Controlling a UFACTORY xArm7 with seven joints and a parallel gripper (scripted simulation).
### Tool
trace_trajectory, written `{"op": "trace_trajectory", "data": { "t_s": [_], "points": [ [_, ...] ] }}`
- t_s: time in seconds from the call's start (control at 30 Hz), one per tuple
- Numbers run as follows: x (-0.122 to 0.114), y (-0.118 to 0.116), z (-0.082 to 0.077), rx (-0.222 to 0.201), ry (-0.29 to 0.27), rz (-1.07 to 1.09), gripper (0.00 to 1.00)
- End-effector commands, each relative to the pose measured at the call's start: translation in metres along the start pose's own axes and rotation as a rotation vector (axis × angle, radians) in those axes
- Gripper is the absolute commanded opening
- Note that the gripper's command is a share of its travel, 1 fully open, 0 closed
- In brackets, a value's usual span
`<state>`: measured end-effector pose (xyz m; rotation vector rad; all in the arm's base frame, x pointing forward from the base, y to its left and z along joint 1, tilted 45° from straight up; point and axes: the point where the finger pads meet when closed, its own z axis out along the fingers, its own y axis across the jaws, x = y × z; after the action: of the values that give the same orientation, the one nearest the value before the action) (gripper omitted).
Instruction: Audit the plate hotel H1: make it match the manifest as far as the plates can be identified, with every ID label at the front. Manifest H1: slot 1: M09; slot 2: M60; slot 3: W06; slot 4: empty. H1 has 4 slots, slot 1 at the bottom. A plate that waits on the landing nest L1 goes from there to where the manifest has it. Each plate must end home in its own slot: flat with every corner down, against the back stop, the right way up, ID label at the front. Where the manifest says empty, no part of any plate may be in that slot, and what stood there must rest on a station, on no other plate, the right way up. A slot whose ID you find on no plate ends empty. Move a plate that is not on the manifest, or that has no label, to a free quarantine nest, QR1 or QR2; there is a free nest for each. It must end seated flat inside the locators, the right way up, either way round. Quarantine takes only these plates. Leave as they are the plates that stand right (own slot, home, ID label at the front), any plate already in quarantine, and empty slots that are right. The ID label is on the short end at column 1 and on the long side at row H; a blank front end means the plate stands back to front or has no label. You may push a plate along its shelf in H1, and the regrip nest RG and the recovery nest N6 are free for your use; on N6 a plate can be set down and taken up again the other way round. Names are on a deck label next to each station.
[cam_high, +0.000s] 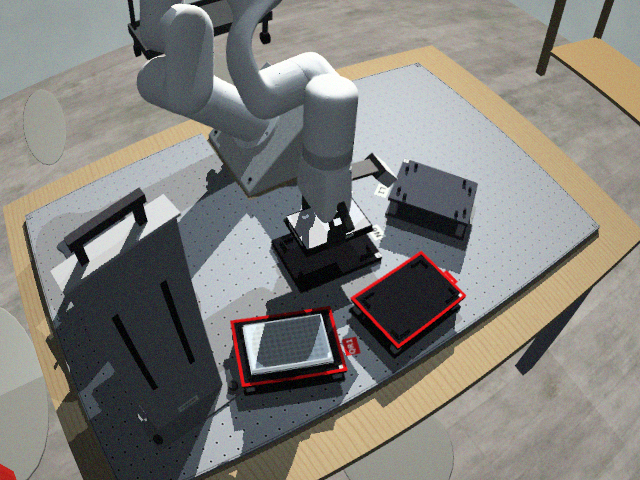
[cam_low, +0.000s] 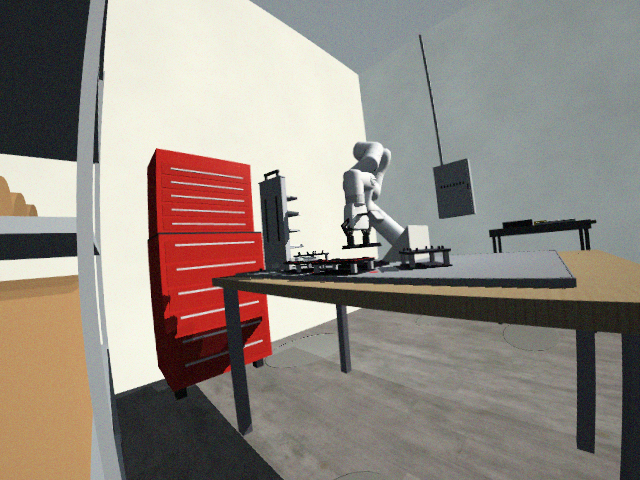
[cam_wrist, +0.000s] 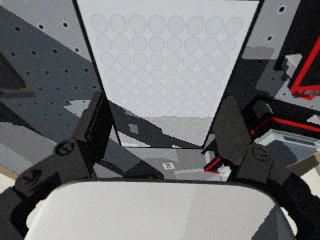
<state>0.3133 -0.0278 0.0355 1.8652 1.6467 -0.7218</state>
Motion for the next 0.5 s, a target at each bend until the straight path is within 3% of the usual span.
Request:
{"op": "trace_trajectory", "data": {
  "t_s": [0.0,0.47],
  "points": [
    [0.001,0.001,0.001,-0.003,0.002,0.0,0.0],
    [0.001,0.001,0.021,-0.003,0.002,0.0,0.0]
  ]
}}
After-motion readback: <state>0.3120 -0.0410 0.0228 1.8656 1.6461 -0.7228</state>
